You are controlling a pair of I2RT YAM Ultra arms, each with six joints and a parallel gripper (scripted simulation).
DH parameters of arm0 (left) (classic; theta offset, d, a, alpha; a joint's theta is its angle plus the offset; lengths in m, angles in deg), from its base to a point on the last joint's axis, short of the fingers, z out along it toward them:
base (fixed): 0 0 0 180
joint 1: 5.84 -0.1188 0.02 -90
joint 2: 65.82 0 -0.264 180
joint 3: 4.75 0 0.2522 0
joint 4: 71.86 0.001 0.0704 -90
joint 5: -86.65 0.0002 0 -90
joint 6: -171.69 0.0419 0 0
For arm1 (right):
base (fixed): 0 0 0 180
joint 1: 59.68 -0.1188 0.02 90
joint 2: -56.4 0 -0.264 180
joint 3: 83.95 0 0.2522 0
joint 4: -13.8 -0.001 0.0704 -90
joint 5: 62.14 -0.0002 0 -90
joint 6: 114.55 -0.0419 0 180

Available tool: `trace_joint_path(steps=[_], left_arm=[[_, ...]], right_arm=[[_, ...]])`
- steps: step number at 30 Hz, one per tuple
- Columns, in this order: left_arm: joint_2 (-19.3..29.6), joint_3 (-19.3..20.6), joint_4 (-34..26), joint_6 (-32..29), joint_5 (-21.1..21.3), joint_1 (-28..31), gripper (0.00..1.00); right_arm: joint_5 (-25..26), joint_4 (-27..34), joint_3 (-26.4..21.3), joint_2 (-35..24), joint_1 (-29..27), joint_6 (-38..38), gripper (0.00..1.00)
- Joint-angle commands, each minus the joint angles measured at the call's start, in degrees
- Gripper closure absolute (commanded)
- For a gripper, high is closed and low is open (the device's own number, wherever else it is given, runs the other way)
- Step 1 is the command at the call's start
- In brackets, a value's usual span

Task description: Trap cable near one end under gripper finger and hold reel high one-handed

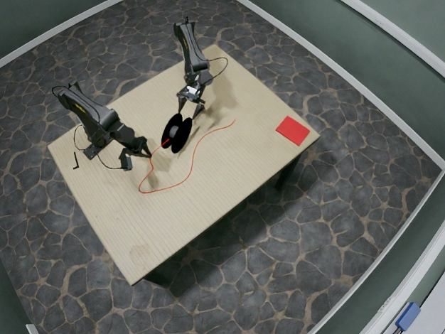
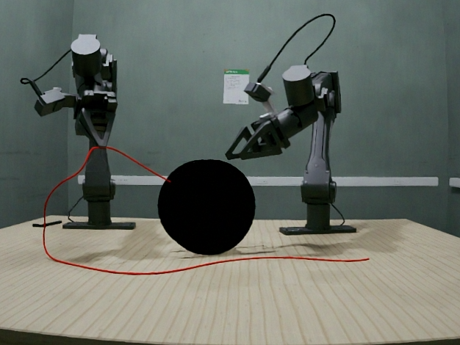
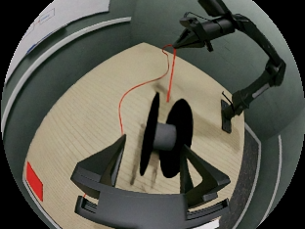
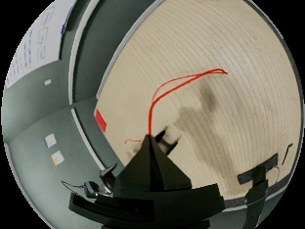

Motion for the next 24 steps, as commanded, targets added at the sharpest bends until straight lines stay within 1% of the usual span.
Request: trace_joint_path(steps=[1, 2, 3, 5, 10, 11, 13, 14, 15, 16, 17, 18, 21, 24], left_arm=[[-1.3, -2.4, 0.3, 0.4, 0.7, 0.0, 0.25], [-0.5, -1.7, 0.3, 0.4, 0.7, 0.0, 0.25], [-0.4, -2.2, 0.5, 0.4, 0.7, 0.1, 0.25], [-0.3, -2.2, 0.5, 0.3, 0.6, 0.2, 0.25], [0.0, -2.2, 0.6, 0.2, 0.5, 0.4, 0.25], [0.0, -2.1, 0.6, 0.1, 0.5, 0.4, 0.25], [0.0, -2.1, 0.6, 0.1, 0.5, 0.4, 0.25], [0.1, -2.1, 0.6, 0.1, 0.5, 0.5, 0.25], [0.1, -2.1, 0.6, 0.1, 0.4, 0.5, 0.25], [0.2, -2.1, 0.6, 0.1, 0.4, 0.6, 0.25], [0.3, -2.1, 0.6, 0.0, 0.4, 0.6, 0.25], [0.3, -2.1, 0.6, 0.0, 0.3, 0.7, 0.25], [0.4, -2.1, 0.6, 0.0, 0.3, 0.3, 0.25], [0.5, -2.1, 0.7, 0.1, 0.4, 0.2, 0.25]], right_arm=[[-1.5, 0.6, 2.3, -1.2, -0.9, -1.6, 1.00], [-1.5, 0.6, 2.3, -1.0, -0.6, -1.5, 1.00], [-1.6, 0.6, 2.2, -1.0, -0.6, -1.6, 1.00], [-2.1, 1.2, 1.8, -1.8, -2.1, -2.4, 1.00], [-4.2, 1.7, -1.7, -2.0, -5.4, -5.0, 1.00], [-4.2, 1.2, -0.6, -1.8, -5.2, -5.0, 1.00], [-4.2, 1.2, -0.6, -1.8, -5.2, -5.0, 1.00], [-4.2, 1.7, -1.4, -2.3, -4.0, -4.9, 1.00], [-4.2, 1.8, -1.9, -2.2, -4.2, -4.9, 1.00], [-4.4, 1.3, -0.8, -1.7, -5.4, -5.1, 1.00], [-4.7, 2.1, -1.8, -2.3, -6.3, -5.6, 1.00], [-5.2, 1.7, -1.1, -2.5, -7.0, -6.3, 1.00], [-6.6, 2.4, -1.2, -2.4, -9.3, -8.1, 1.00], [-6.8, 2.2, -1.7, -2.3, -8.8, -8.1, 1.00]])
